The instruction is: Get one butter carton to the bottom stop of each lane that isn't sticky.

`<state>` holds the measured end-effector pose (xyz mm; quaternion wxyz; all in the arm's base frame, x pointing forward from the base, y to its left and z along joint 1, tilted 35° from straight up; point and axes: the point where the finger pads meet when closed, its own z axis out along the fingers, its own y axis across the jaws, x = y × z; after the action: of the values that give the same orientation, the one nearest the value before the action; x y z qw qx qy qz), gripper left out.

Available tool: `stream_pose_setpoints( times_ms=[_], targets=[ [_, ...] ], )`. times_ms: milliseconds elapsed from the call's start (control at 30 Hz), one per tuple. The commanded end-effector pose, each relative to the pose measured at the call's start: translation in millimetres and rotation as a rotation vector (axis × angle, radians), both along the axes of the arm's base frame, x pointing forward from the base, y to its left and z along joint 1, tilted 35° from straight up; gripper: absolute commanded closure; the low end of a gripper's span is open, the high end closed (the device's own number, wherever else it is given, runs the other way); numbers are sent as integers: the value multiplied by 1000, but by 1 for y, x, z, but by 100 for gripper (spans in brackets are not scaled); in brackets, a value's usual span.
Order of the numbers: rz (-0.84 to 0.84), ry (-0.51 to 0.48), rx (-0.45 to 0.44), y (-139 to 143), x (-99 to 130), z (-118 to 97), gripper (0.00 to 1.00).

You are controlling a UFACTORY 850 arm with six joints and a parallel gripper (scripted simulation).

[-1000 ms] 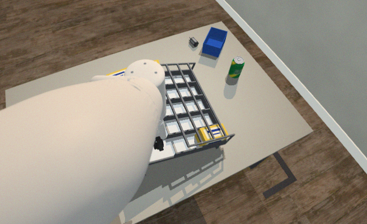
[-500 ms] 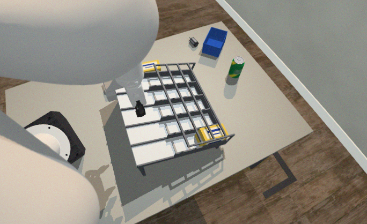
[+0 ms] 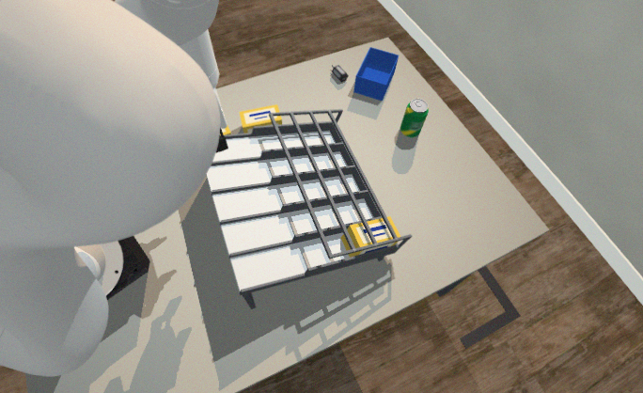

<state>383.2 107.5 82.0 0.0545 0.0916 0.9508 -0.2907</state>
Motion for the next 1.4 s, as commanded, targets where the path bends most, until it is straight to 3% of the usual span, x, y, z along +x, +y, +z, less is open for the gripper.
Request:
stream_pose_setpoints(
  times_ms=[0,67,100,533,1200,1367],
  targets=[
    [-4,3,-8,39,13,-27,10],
    [-4,3,-8,39,13,-27,10],
    [15,10,-16,77,17,-51,10],
    [15,10,-16,172,37,-113,10],
    [22,0,-3,176,37,-116,10],
    [22,-1,-3,164,38,-132,10]
  ],
)
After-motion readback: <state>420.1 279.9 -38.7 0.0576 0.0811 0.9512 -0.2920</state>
